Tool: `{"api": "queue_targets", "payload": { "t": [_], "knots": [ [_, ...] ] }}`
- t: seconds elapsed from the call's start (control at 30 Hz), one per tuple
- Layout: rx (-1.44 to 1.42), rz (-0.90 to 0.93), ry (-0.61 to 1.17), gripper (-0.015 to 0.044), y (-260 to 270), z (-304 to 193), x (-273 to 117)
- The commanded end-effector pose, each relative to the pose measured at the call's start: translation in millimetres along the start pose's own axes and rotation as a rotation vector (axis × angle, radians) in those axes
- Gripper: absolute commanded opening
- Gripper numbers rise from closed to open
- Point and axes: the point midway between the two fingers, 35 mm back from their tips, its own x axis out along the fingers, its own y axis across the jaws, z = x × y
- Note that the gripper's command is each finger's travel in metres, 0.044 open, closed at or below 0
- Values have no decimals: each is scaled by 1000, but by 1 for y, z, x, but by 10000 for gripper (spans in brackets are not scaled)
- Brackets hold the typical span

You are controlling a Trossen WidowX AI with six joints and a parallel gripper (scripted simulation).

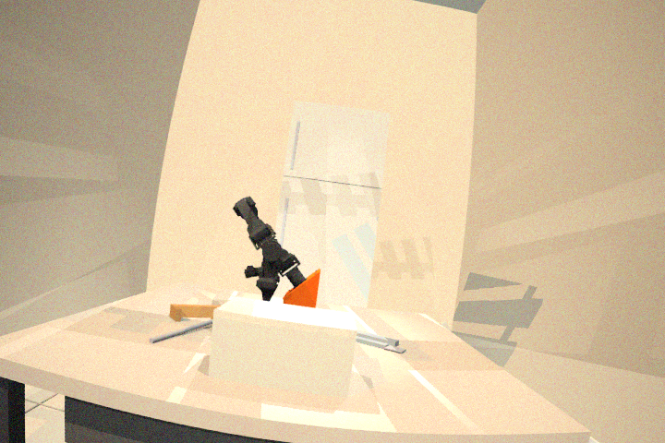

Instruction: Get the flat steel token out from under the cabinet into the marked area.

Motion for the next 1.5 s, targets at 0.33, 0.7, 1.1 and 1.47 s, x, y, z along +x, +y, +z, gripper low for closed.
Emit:
{"api": "queue_targets", "payload": {
  "t": [0.33,0.7,1.1,1.47],
  "knots": [
    [-117,-1,-1,270,0,0,0],
    [-203,-1,-1,270,0,0,0],
    [-298,-1,-1,270,0,0,0],
    [-385,-1,-1,270,0,0,0]
  ]
}}
